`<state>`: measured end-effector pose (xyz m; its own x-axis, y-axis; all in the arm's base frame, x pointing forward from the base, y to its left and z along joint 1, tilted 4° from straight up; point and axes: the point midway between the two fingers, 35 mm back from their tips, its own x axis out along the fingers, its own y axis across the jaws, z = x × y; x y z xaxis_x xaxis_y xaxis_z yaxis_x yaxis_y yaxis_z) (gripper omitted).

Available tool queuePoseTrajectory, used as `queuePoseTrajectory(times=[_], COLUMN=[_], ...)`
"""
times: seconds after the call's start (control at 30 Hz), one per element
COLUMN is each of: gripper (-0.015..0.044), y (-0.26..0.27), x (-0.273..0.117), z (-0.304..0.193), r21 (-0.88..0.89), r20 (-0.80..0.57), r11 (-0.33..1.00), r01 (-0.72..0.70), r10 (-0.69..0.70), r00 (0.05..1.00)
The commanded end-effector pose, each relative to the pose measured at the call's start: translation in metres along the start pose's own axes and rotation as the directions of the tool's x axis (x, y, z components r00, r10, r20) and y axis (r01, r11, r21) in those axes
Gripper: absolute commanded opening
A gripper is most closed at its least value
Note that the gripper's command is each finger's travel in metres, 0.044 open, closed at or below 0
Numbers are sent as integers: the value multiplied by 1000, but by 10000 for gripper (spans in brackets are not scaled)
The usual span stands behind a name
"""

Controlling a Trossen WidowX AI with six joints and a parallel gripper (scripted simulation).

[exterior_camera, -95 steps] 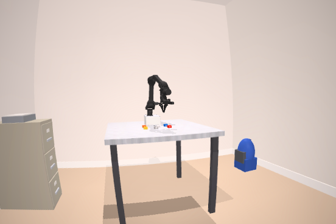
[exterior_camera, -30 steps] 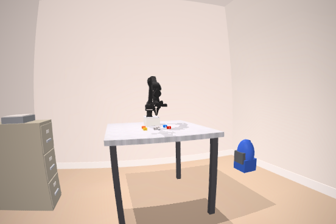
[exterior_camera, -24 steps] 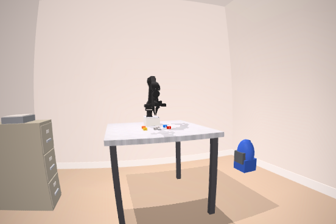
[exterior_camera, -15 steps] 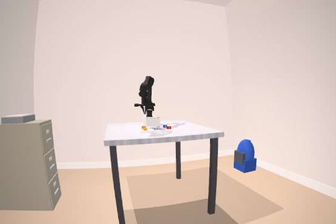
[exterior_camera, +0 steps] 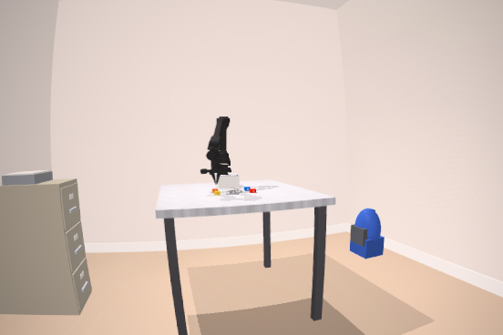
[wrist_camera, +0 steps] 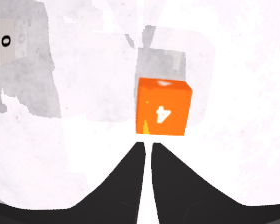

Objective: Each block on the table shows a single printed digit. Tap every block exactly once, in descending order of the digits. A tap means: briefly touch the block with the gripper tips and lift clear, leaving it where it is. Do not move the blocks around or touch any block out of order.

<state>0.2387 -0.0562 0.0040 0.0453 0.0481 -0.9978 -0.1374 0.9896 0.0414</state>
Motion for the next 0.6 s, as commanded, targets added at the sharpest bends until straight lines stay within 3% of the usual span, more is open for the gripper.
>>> queuePoseTrajectory(times=[0.0,0.57], gripper=[20,20], y=[-1,-1], x=[3,30], z=[4,4], r21=[2,2], r20=[19,19], r11=[1000,1000], r01=[6,6], r10=[-6,-6], r00=[1000,1000])
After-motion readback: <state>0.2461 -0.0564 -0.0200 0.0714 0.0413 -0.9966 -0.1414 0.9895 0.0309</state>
